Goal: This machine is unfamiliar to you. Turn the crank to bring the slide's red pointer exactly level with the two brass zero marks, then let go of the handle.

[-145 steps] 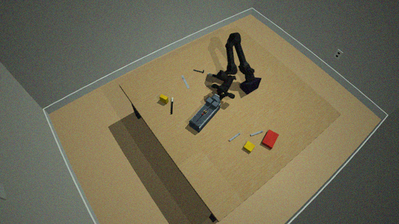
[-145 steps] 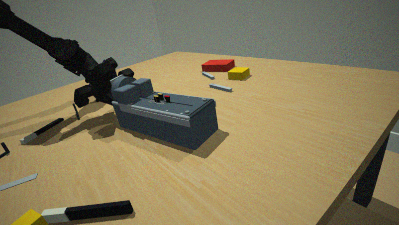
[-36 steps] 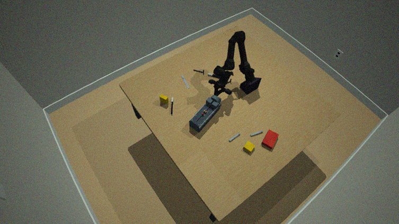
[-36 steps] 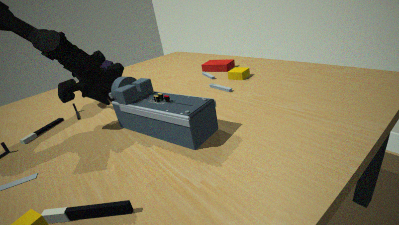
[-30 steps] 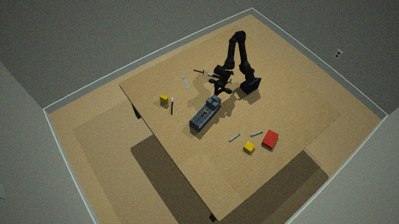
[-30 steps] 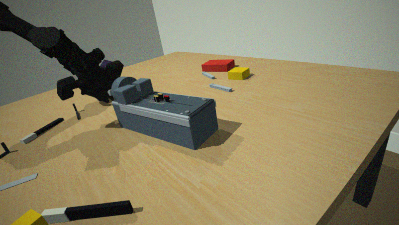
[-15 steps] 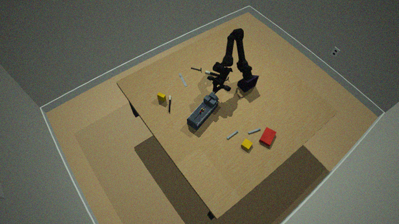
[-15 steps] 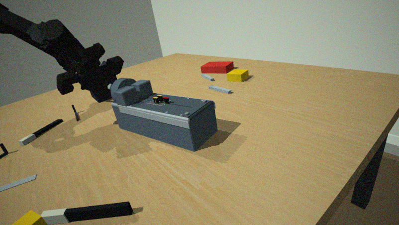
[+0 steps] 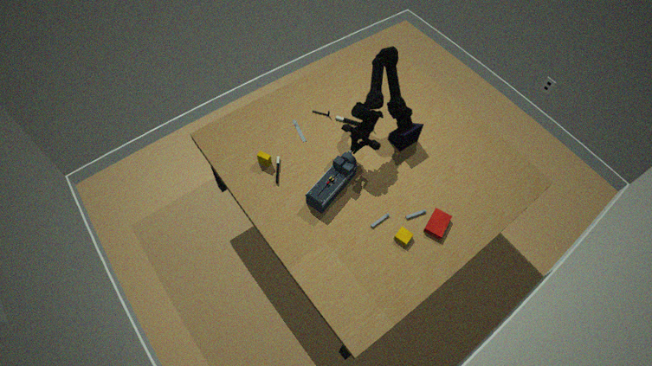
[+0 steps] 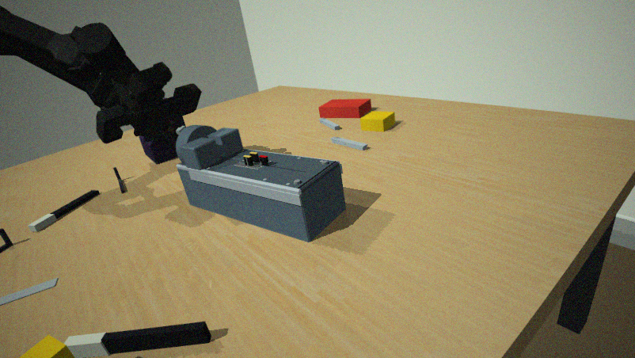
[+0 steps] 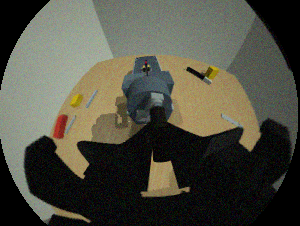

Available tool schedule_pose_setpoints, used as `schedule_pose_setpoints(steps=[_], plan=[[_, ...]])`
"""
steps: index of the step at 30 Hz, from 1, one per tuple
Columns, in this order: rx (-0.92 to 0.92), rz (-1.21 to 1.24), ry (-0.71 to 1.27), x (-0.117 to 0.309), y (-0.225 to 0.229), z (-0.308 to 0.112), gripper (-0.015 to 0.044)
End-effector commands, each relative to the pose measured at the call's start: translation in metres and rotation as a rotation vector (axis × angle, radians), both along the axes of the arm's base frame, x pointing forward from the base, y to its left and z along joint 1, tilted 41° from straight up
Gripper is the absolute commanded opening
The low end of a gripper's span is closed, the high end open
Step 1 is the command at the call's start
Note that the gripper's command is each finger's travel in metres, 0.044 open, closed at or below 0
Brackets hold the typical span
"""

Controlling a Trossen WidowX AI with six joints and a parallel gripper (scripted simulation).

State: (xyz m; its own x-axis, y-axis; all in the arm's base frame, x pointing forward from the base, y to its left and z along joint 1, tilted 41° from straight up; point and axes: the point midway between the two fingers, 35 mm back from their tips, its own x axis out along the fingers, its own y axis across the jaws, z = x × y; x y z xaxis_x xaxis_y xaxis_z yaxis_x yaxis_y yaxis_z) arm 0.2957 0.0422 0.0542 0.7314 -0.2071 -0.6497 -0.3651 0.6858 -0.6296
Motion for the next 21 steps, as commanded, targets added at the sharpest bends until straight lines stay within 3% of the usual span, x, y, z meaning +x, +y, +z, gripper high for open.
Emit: schedule_pose_setpoints(steps=[1,21], plan=[[0.001,0.015,0.007,-0.0039,0.0081,-0.0036,0.0],[0.001,0.015,0.008,-0.0078,0.0129,-0.0117,0.0]])
